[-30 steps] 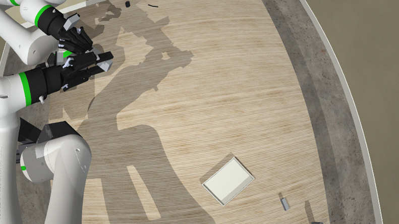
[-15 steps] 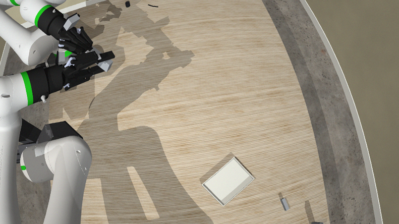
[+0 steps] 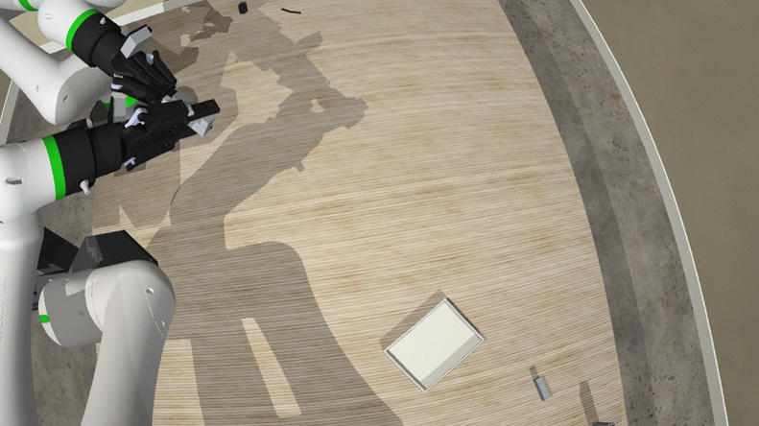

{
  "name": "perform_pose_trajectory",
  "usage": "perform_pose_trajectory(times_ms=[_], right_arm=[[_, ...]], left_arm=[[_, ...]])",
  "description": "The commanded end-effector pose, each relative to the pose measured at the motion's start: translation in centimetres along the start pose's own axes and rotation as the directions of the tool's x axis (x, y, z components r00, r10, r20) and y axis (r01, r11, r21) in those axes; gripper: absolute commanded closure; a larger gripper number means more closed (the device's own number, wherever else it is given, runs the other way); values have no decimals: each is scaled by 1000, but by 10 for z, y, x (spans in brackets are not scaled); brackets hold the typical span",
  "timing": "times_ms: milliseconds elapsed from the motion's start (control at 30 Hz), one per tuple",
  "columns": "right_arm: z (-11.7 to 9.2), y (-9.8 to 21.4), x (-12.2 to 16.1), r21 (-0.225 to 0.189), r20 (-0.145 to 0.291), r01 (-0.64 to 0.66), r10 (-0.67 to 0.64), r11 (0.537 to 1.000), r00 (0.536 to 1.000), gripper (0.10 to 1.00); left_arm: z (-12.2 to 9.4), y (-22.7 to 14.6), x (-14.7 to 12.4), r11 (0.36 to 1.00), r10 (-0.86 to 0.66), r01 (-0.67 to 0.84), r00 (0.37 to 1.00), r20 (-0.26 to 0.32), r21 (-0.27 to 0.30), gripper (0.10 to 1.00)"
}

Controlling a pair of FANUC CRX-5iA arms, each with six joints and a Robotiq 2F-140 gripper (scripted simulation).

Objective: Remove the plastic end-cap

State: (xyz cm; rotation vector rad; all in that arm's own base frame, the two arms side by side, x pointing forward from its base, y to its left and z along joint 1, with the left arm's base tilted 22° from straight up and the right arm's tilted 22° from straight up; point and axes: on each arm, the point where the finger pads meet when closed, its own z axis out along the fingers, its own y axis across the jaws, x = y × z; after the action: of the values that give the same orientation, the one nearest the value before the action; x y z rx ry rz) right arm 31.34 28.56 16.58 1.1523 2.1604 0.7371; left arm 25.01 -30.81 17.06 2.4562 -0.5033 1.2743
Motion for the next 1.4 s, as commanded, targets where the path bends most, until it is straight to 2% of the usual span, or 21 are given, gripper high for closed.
perform_pose_trajectory(times_ms=[0, 833, 1367], right_arm=[[0, 1, 0, -1, -1, 0, 0, 1000, 1000, 999], [0, 1, 0, -1, -1, 0, 0, 1000, 1000, 999], [0, 1, 0, -1, -1, 0, 0, 1000, 1000, 999]], left_arm=[[0, 1, 1, 1000, -1, 1, 1000, -1, -1, 999], [0, 1, 1, 1000, -1, 1, 1000, -1, -1, 999], [-7, 0, 1, 1000, -1, 1, 1000, 0, -1, 999]])
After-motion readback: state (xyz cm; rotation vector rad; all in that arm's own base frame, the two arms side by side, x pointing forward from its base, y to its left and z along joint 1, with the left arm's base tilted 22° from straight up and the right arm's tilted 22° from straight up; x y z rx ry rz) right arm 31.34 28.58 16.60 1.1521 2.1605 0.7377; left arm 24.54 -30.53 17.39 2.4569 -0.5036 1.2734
